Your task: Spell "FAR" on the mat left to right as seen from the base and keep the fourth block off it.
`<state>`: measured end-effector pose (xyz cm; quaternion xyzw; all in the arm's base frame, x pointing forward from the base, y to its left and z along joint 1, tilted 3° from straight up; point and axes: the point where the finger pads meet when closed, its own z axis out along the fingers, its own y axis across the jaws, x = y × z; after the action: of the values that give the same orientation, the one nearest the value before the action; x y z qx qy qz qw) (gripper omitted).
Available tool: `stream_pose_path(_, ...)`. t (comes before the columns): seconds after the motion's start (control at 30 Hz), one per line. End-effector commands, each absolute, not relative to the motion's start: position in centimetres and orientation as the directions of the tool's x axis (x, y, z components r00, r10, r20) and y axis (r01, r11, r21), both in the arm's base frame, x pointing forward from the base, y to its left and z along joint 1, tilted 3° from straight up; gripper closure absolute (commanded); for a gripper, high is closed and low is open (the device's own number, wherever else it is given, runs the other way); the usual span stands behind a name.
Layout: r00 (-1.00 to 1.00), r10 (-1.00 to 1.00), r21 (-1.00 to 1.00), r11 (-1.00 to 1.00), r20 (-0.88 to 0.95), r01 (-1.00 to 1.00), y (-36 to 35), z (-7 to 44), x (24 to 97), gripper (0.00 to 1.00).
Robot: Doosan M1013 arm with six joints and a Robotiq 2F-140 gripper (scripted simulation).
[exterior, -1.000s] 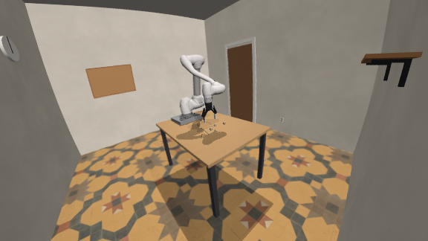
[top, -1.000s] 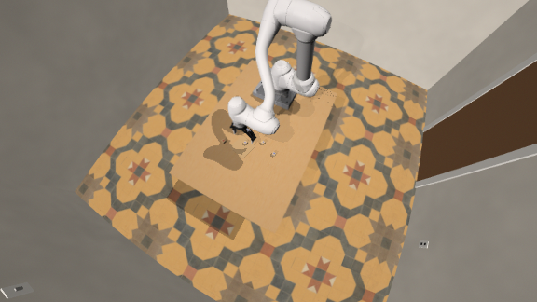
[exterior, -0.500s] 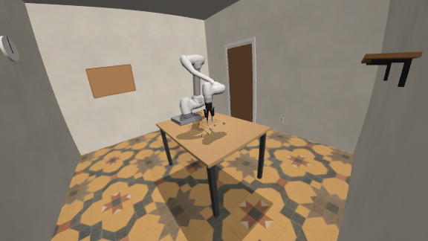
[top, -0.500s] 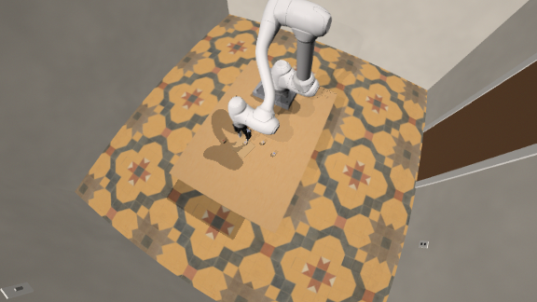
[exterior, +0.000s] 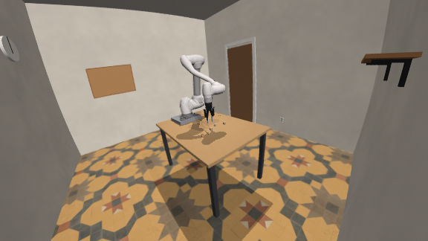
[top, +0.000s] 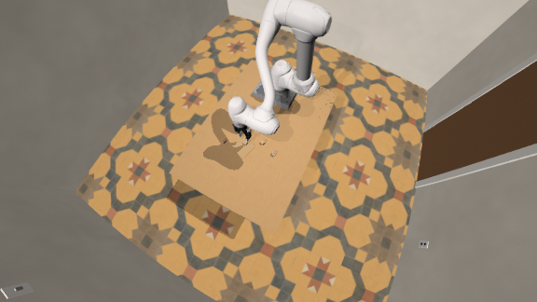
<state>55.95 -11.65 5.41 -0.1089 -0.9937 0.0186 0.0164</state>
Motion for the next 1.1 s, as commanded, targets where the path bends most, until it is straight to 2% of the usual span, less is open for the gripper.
stream_pose_path(0.0, -0.975, 0.219, -0.040, 0.975, 0.032, 0.218, -11.5, 5.2, 56.0, 0.63)
stream_pose_path(1.07, -0.975, 0.219, -0.040, 0.975, 0.032, 0.218, -11.6, 2.8, 55.9, 0.63)
